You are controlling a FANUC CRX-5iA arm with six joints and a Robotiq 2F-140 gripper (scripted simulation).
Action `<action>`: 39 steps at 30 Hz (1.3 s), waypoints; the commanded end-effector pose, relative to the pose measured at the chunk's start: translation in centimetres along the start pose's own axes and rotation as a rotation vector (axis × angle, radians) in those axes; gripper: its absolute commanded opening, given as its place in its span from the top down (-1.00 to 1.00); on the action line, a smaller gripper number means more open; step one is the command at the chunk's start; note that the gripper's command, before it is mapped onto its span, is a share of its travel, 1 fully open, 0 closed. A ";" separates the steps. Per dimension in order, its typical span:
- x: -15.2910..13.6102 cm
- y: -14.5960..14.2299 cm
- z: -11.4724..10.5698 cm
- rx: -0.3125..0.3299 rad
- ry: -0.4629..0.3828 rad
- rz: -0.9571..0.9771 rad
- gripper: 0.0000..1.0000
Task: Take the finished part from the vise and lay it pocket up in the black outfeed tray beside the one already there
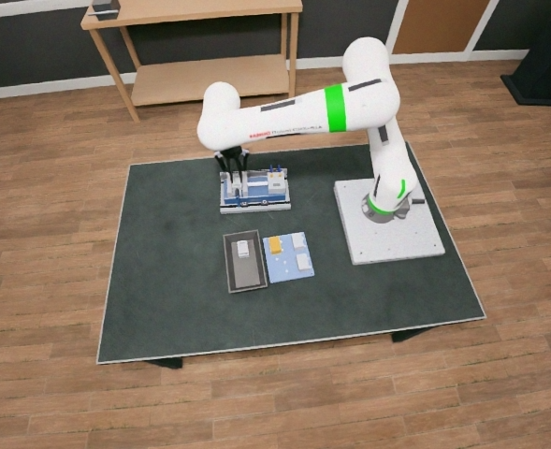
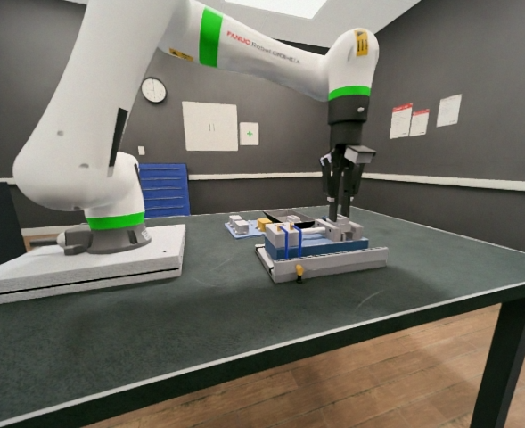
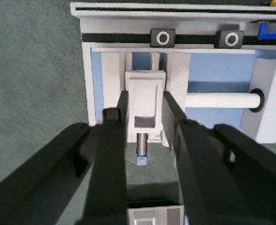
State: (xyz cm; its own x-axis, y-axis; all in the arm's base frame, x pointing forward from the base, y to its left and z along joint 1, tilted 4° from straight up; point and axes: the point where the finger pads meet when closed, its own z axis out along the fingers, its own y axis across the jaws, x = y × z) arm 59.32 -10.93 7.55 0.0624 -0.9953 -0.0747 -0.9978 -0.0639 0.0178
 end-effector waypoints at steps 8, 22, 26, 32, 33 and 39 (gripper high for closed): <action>0.0 0.0 -0.3 0.002 0.001 0.000 0.80; 0.0 0.0 -2.0 0.002 0.001 0.000 0.80; 0.0 0.0 -2.7 0.002 0.001 0.000 0.80; 0.0 0.0 -3.8 0.002 0.001 0.000 0.80; 0.0 0.0 -3.9 0.002 0.001 0.000 0.80; 0.0 0.0 -4.4 0.002 0.001 0.000 0.80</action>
State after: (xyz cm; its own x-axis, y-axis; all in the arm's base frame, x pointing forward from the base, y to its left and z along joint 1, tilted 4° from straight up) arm 59.40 -11.23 11.59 0.0623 -0.9953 -0.0748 -0.9978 -0.0638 0.0181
